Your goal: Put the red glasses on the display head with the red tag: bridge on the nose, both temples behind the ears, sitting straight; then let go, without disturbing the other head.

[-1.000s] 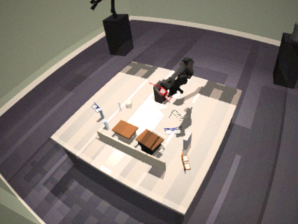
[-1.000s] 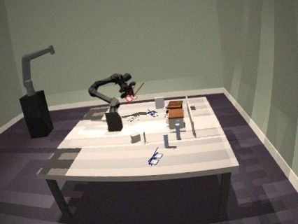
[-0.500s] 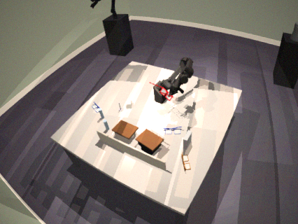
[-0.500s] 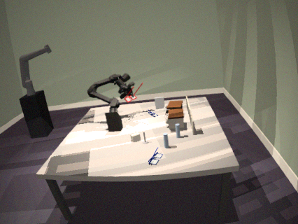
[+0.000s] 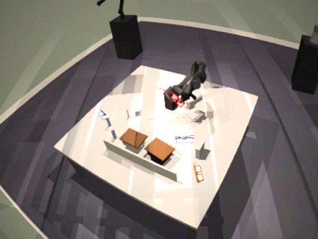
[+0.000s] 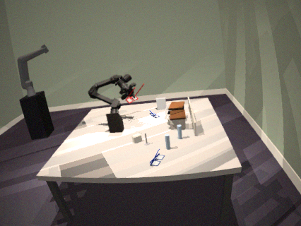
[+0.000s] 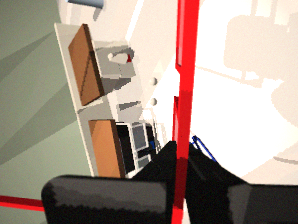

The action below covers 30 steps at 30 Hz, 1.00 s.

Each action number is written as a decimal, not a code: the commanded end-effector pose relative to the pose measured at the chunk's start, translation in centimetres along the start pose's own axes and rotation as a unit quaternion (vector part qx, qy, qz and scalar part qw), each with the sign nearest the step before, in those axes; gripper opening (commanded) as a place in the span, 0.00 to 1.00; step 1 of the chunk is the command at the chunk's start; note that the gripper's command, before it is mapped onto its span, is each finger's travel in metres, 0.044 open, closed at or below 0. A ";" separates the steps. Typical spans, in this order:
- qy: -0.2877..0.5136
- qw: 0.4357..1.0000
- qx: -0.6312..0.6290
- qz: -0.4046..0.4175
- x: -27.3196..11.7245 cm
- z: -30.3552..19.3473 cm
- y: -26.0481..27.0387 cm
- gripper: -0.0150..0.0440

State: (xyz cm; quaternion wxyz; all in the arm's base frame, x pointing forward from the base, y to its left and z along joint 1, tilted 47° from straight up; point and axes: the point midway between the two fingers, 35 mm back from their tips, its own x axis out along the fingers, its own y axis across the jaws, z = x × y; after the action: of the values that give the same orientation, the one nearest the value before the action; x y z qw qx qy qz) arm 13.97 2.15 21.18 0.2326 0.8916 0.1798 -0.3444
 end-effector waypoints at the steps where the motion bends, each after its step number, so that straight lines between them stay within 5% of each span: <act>1: 0.000 1.000 -0.002 0.000 0.0 0.0 0.1 0.25; 30: -0.070 0.982 -0.113 -0.135 5.8 0.1 2.5 0.25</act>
State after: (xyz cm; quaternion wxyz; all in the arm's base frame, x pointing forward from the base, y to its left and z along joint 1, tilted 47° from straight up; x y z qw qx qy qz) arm 18.44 1.15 18.33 0.2918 0.8115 0.2993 -0.4084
